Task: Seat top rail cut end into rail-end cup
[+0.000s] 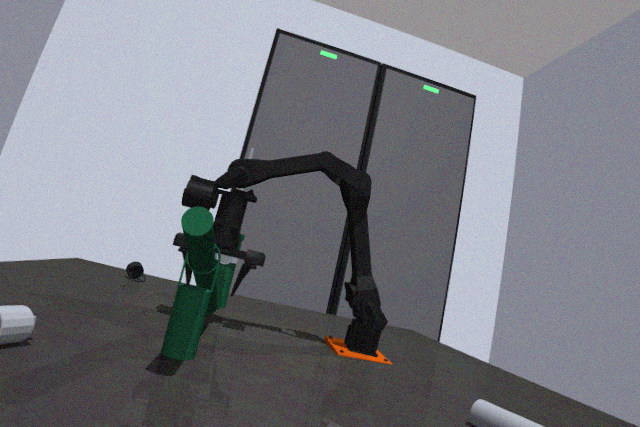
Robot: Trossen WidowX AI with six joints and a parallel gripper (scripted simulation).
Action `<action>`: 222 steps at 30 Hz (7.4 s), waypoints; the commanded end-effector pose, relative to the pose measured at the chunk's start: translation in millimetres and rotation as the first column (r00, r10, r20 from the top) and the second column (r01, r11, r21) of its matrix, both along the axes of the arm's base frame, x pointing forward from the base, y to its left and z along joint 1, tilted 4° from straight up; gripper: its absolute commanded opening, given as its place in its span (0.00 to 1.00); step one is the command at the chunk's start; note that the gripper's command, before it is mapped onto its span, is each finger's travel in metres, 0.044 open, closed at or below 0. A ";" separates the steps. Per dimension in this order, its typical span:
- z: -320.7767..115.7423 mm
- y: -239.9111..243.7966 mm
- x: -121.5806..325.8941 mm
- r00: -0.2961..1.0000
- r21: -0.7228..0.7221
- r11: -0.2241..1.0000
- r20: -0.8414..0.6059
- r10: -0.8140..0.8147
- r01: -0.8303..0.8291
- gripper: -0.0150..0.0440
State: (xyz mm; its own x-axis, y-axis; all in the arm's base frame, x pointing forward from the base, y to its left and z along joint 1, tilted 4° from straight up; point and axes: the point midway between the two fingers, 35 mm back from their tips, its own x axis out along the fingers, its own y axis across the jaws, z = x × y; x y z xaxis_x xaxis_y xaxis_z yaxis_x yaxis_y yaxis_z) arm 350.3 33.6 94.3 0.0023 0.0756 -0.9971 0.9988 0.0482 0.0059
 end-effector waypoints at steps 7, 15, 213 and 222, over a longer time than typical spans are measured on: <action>-18.2 0.8 -0.5 1.000 -0.003 1.000 -0.005 -0.005 0.005 1.00; -31.0 1.7 -1.4 1.000 -0.003 1.000 -0.005 -0.005 0.005 1.00; 39.8 -49.8 2.8 0.999 -0.269 0.963 -0.038 0.006 -0.016 0.25; 39.9 -51.8 3.1 0.999 -0.270 0.963 -0.037 0.007 -0.016 0.25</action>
